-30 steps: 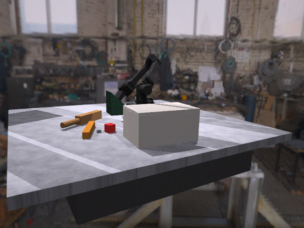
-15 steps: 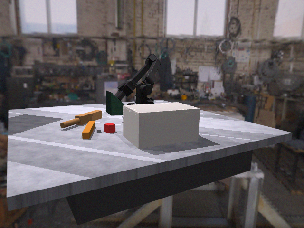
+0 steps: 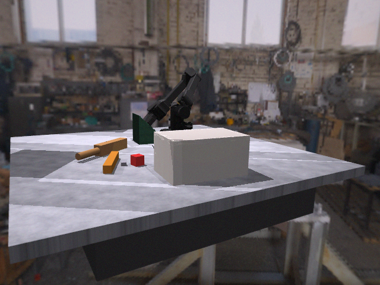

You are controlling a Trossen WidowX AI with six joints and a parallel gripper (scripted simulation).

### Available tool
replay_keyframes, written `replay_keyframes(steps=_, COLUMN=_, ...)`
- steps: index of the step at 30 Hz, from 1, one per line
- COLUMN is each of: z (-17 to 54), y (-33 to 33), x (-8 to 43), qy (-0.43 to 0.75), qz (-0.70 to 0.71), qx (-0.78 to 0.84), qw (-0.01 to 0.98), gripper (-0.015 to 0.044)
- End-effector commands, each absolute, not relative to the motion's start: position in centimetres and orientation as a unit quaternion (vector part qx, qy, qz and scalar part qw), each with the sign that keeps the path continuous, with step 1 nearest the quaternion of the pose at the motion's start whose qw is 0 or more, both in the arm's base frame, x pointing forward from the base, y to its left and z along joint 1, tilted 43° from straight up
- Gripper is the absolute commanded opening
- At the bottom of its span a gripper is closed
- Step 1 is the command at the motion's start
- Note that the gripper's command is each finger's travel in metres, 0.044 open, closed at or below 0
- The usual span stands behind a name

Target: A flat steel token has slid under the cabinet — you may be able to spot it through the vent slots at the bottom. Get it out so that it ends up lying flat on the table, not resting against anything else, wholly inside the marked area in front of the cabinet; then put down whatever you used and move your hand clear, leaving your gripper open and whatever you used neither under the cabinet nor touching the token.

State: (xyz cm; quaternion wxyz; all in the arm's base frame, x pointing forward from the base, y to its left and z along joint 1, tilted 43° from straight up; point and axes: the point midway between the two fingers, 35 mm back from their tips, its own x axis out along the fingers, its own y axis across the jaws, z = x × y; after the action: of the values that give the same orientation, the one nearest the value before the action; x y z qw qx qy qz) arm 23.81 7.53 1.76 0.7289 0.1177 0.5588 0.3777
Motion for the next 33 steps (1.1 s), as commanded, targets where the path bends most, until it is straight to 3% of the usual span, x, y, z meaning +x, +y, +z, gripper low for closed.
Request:
replay_keyframes(steps=1, z=1.9, y=7.5, x=24.0, qy=0.550, qz=0.389, qx=0.102, qw=0.732, gripper=0.0000)
replay_keyframes(steps=33, z=0.3, y=5.6, x=24.9, qy=0.541, qz=0.400, qx=0.085, qw=0.735, gripper=0.0000)
